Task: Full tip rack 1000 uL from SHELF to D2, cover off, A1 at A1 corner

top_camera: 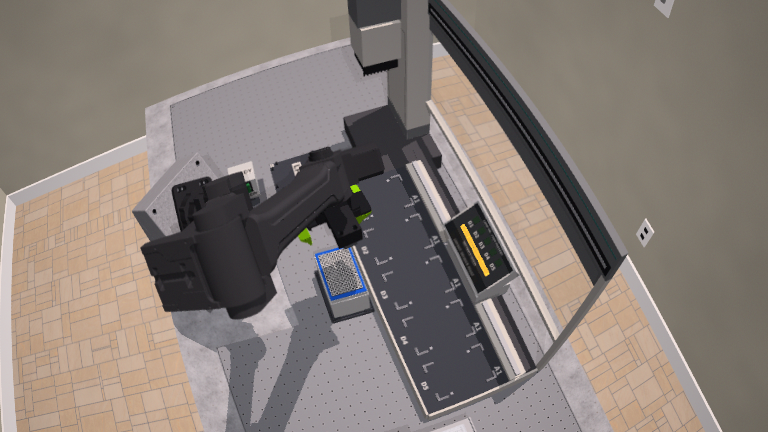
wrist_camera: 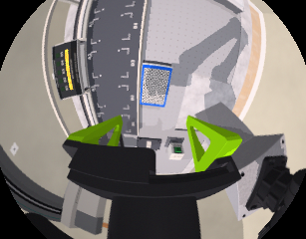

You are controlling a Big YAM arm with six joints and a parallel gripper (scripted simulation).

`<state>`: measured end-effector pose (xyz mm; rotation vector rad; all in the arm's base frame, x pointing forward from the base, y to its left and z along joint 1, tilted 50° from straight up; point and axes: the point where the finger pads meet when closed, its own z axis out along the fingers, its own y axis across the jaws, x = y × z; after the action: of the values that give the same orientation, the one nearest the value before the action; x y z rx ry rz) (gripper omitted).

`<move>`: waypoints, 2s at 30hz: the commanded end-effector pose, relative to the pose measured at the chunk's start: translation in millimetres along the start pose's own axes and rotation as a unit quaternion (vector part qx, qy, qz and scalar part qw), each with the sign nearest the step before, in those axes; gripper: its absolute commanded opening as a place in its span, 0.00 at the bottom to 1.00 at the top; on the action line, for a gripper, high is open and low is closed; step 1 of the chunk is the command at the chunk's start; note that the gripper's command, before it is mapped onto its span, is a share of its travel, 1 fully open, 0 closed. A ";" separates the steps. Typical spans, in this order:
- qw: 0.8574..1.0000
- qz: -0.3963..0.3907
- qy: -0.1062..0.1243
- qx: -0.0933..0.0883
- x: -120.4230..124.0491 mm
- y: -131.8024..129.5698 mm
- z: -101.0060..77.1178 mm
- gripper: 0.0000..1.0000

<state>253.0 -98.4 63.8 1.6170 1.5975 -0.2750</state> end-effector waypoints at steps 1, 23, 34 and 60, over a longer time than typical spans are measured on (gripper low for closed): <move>0.999 -0.048 0.001 0.003 2.6 -4.1 0.0 1.00; 0.969 -0.245 0.002 0.002 2.7 -3.8 -0.1 1.00; 0.944 -0.331 0.002 0.001 2.6 -3.7 -0.1 1.00; 0.944 -0.331 0.002 0.002 2.5 -3.6 0.0 1.00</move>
<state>253.0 -98.4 63.9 1.0455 2.0875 -0.6104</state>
